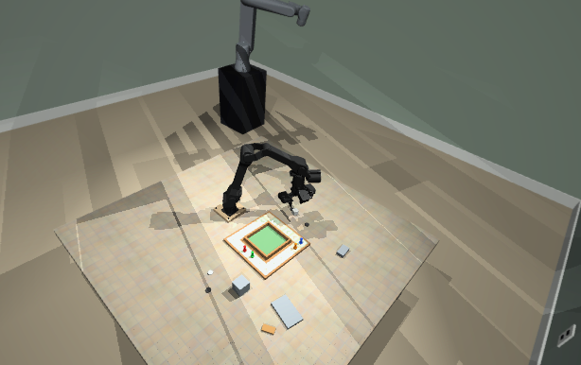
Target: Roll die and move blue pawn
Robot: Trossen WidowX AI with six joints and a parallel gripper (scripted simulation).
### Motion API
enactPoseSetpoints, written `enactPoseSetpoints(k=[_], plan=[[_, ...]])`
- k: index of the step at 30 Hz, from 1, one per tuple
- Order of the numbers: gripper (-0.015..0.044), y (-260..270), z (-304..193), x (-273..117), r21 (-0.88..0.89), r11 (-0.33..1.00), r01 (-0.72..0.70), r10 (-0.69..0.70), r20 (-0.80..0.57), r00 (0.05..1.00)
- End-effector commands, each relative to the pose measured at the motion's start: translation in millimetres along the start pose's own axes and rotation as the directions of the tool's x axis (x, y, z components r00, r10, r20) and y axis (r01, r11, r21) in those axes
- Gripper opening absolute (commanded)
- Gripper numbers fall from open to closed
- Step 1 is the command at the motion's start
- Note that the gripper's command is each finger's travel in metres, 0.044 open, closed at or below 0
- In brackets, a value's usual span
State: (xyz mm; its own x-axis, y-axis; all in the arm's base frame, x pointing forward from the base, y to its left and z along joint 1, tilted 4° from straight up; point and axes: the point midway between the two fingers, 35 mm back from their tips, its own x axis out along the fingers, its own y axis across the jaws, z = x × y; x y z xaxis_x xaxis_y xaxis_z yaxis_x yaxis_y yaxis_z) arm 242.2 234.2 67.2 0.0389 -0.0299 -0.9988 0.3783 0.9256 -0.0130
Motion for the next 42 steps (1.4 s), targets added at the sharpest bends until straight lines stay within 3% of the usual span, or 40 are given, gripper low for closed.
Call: enactPoseSetpoints(k=[1, 32, 38, 42], plan=[[0.0275, 1, 2, 1, 0.007, 1.0, 0.016, -0.016, 0.002, 1.0], [0.0275, 1, 2, 48, 0.007, 1.0, 0.016, -0.016, 0.002, 1.0], [0.0117, 1, 2, 48, 0.007, 1.0, 0.016, -0.016, 0.002, 1.0], [0.0091, 1, 2, 48, 0.007, 1.0, 0.016, -0.016, 0.002, 1.0]])
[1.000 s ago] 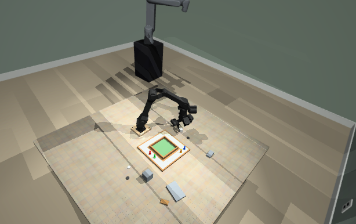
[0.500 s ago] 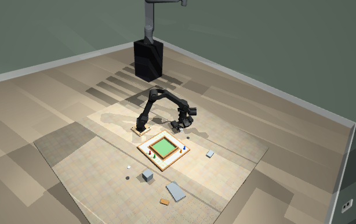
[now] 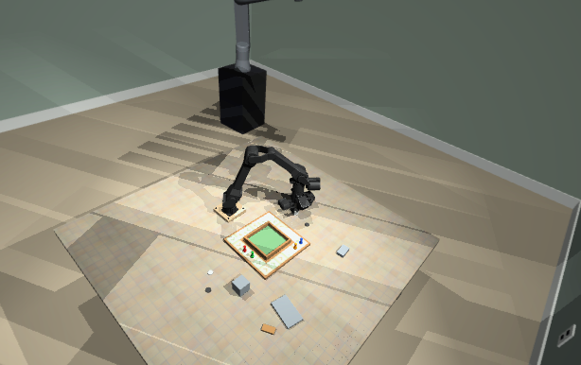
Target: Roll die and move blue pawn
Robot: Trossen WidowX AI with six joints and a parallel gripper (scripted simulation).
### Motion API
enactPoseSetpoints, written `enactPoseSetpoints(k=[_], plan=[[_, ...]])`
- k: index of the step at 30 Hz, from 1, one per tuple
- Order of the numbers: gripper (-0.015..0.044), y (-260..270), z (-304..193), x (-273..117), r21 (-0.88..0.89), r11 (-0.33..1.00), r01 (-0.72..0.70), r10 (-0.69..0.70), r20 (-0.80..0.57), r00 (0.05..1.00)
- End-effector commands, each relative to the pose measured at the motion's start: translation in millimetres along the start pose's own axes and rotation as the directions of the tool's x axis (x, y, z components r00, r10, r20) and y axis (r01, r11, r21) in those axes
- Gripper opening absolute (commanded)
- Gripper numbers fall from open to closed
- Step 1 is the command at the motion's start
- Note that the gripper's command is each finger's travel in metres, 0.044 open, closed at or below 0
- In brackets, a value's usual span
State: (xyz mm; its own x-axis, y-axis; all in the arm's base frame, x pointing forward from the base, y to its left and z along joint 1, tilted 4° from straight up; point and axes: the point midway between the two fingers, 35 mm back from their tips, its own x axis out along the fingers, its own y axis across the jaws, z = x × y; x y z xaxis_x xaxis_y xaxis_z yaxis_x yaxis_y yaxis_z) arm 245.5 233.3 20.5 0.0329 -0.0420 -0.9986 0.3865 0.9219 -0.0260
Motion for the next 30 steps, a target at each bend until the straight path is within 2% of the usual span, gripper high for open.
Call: enactPoseSetpoints(k=[1, 3, 6, 30], plan=[[0.0084, 0, 1, 1, -0.001, 1.0, 0.003, -0.003, 0.003, 1.0], [0.0071, 0, 1, 1, -0.001, 1.0, 0.003, -0.003, 0.003, 1.0], [0.0, 1, 1, -2, -0.001, 1.0, 0.002, -0.002, 0.003, 1.0], [0.0, 4, 1, -122, -0.001, 1.0, 0.002, -0.002, 0.003, 1.0]])
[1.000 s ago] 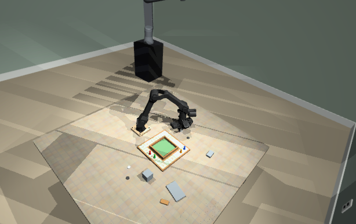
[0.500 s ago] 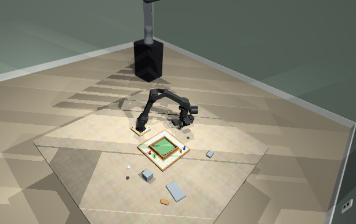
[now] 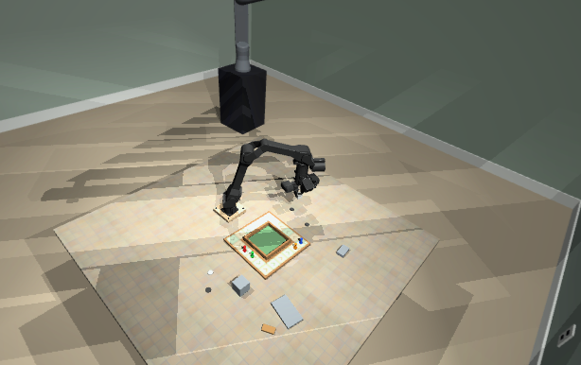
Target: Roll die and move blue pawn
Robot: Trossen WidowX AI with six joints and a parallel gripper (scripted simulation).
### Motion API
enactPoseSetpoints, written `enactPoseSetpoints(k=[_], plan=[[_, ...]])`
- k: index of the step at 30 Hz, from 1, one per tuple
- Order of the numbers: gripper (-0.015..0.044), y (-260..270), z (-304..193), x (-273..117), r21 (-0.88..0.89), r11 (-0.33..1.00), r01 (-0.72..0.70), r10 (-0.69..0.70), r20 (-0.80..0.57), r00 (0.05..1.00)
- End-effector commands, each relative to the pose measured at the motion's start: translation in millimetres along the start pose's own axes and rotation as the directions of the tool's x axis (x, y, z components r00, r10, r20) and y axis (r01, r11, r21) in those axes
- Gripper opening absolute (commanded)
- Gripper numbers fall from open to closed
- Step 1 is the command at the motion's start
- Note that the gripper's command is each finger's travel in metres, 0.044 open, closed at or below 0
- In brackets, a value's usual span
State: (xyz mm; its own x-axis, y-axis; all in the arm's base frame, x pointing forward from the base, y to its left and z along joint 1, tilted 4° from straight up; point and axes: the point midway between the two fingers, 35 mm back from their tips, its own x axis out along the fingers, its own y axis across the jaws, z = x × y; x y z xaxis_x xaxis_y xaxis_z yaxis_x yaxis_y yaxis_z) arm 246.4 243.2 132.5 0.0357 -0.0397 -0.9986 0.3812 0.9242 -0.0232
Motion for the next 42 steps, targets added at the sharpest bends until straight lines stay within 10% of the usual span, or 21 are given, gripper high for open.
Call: enactPoseSetpoints(k=[1, 42], plan=[[0.0, -2, -1, -9, 0.004, 1.0, 0.005, -0.005, 0.001, 1.0], [0.0, -182, 112, 21, -0.276, 0.961, 0.02, -0.019, 0.009, 1.0]])
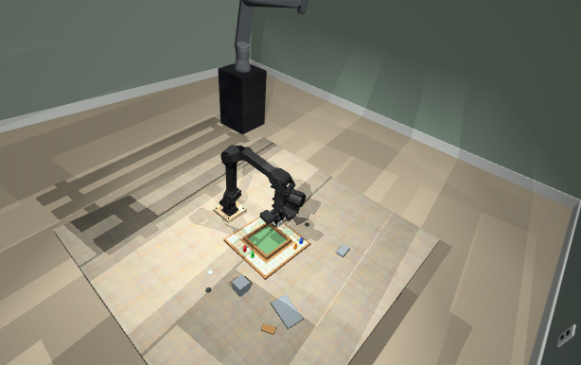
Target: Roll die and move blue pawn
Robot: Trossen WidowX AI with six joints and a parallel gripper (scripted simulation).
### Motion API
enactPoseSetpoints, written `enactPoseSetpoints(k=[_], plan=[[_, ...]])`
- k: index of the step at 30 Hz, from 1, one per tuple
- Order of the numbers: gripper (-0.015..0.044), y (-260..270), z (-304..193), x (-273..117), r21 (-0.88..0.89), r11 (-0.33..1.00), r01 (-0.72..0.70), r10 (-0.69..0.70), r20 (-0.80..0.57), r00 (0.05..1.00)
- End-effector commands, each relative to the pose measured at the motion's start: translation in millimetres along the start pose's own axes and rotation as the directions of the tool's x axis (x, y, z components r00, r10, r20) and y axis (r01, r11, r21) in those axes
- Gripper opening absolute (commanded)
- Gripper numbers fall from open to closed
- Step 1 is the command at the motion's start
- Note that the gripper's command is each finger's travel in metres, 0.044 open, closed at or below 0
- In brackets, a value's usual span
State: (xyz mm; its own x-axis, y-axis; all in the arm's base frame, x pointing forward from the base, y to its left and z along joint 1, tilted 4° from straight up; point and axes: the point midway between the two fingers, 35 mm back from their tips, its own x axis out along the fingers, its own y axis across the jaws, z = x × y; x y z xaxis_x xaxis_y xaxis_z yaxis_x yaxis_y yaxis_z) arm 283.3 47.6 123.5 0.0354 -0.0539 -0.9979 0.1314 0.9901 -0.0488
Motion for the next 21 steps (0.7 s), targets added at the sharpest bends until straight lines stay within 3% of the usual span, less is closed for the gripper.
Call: enactPoseSetpoints(k=[1, 12, 21], plan=[[0.0, -21, -1, 4, -0.025, 1.0, 0.007, -0.007, 0.003, 1.0], [0.0, -58, -5, 12, -0.068, 0.998, 0.015, -0.014, 0.011, 1.0], [0.0, -55, -2, 15, -0.075, 0.997, 0.019, 0.003, 0.289, 0.957]])
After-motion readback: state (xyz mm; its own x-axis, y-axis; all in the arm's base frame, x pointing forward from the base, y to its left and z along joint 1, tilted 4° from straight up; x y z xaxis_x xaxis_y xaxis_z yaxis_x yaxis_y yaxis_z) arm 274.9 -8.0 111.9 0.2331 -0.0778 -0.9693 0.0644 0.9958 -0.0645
